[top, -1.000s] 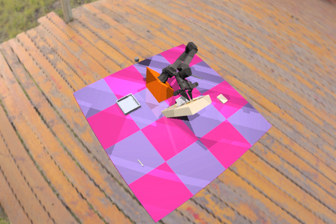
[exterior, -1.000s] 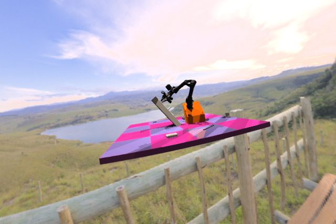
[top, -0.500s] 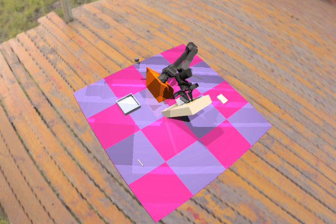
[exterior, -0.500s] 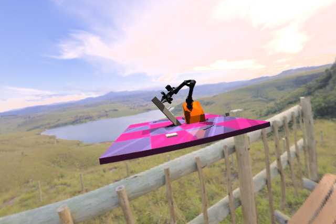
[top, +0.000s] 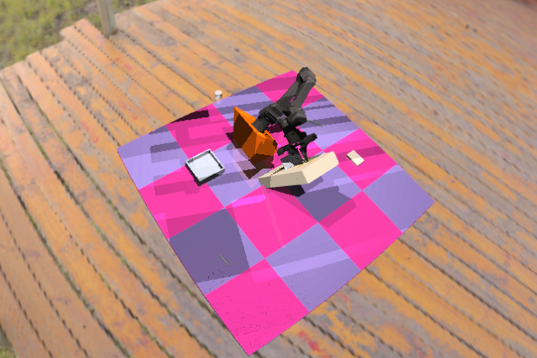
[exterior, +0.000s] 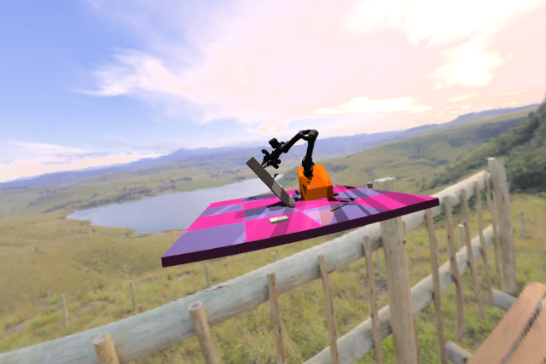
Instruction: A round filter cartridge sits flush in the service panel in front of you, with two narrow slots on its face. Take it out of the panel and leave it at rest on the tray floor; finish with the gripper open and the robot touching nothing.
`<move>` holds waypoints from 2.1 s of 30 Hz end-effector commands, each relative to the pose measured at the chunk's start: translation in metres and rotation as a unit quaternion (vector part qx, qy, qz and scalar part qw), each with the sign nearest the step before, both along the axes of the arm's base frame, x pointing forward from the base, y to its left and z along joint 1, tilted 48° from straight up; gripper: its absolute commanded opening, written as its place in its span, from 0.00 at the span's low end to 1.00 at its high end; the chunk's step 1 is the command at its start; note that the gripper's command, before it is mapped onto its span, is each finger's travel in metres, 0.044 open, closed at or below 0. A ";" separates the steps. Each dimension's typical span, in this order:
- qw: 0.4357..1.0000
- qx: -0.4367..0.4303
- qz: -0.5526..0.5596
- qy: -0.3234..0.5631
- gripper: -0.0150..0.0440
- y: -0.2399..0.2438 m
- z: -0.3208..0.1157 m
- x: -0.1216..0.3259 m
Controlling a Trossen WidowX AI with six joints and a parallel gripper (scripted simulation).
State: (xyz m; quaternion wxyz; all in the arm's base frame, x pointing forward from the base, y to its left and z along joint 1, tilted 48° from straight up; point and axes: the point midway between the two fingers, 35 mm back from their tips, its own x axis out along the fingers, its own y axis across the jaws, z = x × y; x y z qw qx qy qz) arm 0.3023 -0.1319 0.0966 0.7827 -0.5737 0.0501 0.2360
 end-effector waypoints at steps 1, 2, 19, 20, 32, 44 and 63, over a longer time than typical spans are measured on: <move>1.000 0.001 -0.002 0.002 0.41 -0.001 0.001 0.001; 1.000 0.001 -0.002 0.002 0.41 -0.001 0.001 0.001; 1.000 0.001 -0.002 0.002 0.41 -0.002 0.002 0.003; 1.000 0.001 -0.002 0.002 0.41 -0.002 0.002 0.004; 1.000 0.001 -0.002 0.002 0.41 -0.001 0.001 0.004; 1.000 0.001 -0.002 0.002 0.41 0.000 -0.001 0.003; 1.000 0.001 -0.002 0.002 0.41 0.000 -0.001 0.003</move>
